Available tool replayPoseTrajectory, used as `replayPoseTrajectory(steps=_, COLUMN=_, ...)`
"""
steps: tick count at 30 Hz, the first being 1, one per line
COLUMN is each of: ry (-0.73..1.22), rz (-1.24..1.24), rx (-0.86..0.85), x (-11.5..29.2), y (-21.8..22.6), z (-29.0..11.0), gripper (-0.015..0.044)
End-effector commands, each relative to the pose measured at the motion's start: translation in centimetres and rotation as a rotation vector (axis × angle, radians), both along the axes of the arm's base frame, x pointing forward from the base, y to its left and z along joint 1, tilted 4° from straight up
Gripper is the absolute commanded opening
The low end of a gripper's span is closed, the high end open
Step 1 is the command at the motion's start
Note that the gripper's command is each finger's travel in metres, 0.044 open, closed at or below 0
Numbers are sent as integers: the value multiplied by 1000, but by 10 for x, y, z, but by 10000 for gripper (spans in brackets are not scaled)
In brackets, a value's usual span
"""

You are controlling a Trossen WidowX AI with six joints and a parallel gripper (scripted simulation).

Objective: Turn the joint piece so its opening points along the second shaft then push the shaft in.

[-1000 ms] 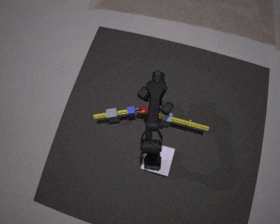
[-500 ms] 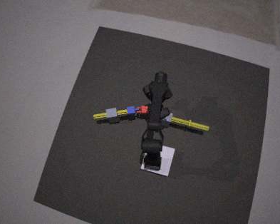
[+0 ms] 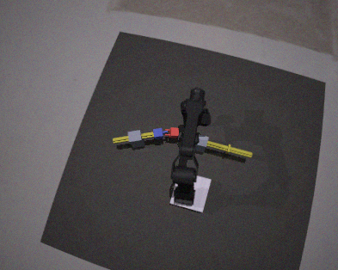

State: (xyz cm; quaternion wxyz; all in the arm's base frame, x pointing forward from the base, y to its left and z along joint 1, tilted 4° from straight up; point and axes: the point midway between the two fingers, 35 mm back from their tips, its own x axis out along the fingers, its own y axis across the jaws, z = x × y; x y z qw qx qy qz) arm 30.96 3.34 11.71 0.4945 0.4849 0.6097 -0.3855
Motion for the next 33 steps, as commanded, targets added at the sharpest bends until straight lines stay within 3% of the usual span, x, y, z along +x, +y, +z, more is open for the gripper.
replayPoseTrajectory(steps=1, ry=14, rz=-50, rx=7, x=0, y=0, z=-2, gripper=440)
replayPoseTrajectory(steps=6, ry=15, rz=-49, rx=7, x=0, y=0, z=-6, gripper=440)
replayPoseTrajectory(steps=21, ry=17, rz=-44, rx=5, x=-1, y=5, z=-81, gripper=440)
replayPoseTrajectory(steps=33, ry=17, rz=-42, rx=7, x=-6, y=34, z=-80, gripper=440)
